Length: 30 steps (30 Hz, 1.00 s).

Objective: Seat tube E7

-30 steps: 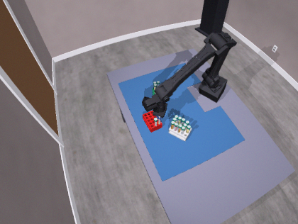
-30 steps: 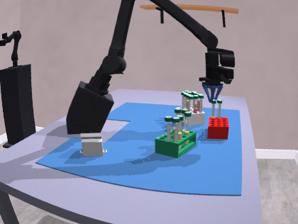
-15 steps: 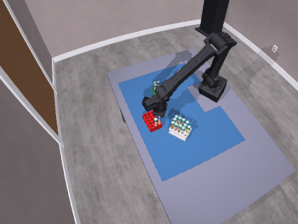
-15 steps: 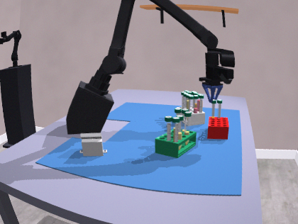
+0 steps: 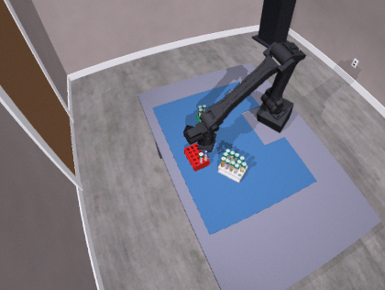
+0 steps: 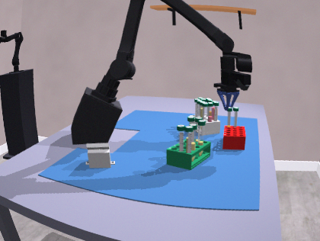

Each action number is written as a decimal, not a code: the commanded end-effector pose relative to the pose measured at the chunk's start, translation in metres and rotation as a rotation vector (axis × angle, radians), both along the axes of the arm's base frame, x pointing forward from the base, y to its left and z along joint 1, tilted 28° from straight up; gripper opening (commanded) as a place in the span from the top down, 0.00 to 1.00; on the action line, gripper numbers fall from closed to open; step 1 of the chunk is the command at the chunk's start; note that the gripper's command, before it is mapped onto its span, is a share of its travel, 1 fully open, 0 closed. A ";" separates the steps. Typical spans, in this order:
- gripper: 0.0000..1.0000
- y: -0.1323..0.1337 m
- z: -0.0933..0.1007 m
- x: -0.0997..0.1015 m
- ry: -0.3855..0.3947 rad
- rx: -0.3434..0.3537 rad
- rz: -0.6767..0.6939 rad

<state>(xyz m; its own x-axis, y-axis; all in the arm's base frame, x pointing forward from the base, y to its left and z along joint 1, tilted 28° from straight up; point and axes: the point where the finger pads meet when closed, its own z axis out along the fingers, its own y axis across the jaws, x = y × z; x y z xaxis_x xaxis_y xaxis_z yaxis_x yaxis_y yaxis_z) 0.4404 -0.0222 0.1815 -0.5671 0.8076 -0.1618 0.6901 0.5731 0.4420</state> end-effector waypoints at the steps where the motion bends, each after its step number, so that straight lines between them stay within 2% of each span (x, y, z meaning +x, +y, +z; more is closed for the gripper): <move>1: 1.00 0.003 -0.002 0.003 -0.010 -0.001 0.000; 23: 1.00 0.003 -0.002 0.003 -0.010 -0.001 0.000; 30: 1.00 -0.002 0.013 -0.007 -0.018 -0.005 -0.003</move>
<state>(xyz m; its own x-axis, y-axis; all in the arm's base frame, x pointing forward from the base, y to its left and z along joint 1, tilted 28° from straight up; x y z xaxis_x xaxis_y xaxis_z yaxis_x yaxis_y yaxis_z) 0.4403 -0.0221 0.1816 -0.5671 0.8076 -0.1617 0.6902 0.5731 0.4419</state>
